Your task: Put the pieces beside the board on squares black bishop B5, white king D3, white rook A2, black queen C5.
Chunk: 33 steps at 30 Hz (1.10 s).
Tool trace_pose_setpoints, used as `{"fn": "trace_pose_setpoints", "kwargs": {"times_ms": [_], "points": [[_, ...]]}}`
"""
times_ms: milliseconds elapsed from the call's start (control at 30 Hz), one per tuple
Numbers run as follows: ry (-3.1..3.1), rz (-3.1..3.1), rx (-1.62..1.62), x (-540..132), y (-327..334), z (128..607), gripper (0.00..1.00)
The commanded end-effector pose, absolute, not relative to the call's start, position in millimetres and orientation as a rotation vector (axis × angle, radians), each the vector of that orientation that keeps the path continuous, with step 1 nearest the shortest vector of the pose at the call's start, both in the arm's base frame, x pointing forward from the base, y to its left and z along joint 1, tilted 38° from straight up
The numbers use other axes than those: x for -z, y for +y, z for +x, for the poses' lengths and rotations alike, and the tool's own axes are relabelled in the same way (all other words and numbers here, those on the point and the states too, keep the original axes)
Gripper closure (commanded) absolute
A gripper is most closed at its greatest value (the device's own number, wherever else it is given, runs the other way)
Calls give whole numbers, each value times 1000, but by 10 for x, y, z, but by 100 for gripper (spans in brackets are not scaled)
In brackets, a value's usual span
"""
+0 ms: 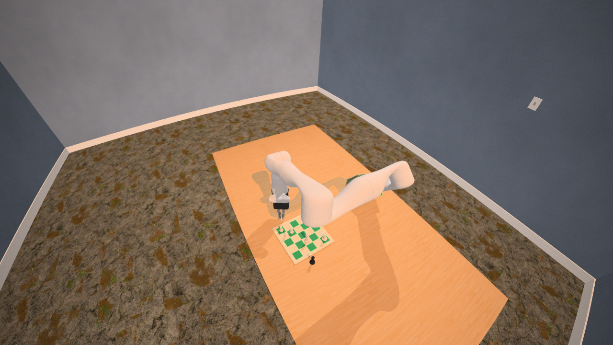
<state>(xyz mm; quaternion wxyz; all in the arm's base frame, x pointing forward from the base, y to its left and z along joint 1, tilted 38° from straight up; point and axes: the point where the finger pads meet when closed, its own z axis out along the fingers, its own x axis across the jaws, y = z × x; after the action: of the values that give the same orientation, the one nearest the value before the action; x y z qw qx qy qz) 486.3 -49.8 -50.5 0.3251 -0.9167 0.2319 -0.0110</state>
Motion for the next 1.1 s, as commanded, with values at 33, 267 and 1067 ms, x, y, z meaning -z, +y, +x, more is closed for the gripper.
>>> {"fn": "trace_pose_setpoints", "kwargs": {"times_ms": [33,267,1067], "points": [[609,-2404,31,498,-508,4867,100],[609,-2404,31,498,-508,4867,100],[609,-2404,31,419,-566,4850,100]]}}
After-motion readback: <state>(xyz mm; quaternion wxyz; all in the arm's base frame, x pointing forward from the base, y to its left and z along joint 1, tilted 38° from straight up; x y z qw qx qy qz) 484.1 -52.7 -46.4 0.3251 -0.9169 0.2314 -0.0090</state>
